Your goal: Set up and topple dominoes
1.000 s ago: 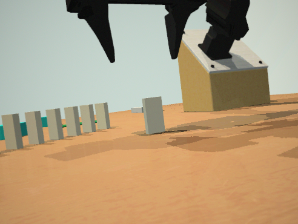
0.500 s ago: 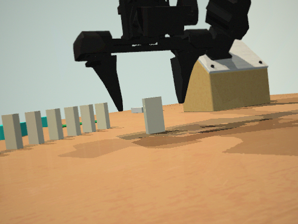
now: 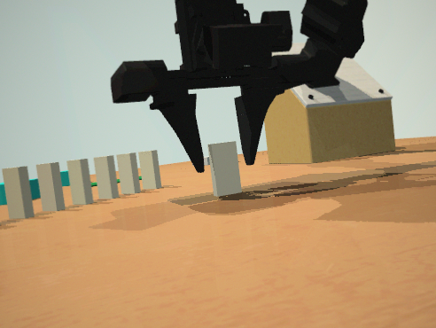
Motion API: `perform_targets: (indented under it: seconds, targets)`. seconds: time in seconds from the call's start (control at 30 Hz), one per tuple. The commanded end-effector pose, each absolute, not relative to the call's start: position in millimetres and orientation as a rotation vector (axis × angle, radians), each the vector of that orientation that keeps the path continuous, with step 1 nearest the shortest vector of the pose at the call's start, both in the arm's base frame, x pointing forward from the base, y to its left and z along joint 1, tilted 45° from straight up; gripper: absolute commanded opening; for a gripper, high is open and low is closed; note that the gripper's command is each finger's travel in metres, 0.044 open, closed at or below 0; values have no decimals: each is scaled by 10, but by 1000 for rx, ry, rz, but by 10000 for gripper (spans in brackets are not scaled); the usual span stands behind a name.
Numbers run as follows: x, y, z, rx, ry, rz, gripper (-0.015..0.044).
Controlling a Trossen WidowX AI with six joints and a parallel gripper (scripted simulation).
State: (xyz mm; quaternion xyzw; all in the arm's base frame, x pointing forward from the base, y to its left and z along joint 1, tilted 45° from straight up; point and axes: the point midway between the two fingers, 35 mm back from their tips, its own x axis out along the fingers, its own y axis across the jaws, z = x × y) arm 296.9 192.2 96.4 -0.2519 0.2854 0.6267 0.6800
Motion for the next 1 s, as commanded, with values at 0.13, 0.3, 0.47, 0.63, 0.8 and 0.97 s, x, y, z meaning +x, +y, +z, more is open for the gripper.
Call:
perform_targets:
  seconds: [0.13,0.3,0.47,0.63,0.8,0.97]
  targets:
    - [2973,1920,956,-565,646,1402,107]
    - [2973,1920,956,-565,646,1402,107]
    - [3012,1744,1109,-572,651,1401,107]
    - [2965,1123,1727,-575,652,1405,107]
    - [2902,967,1913,-570,646,1406,107]
    - [2910,946,1892,-558,658,1399,107]
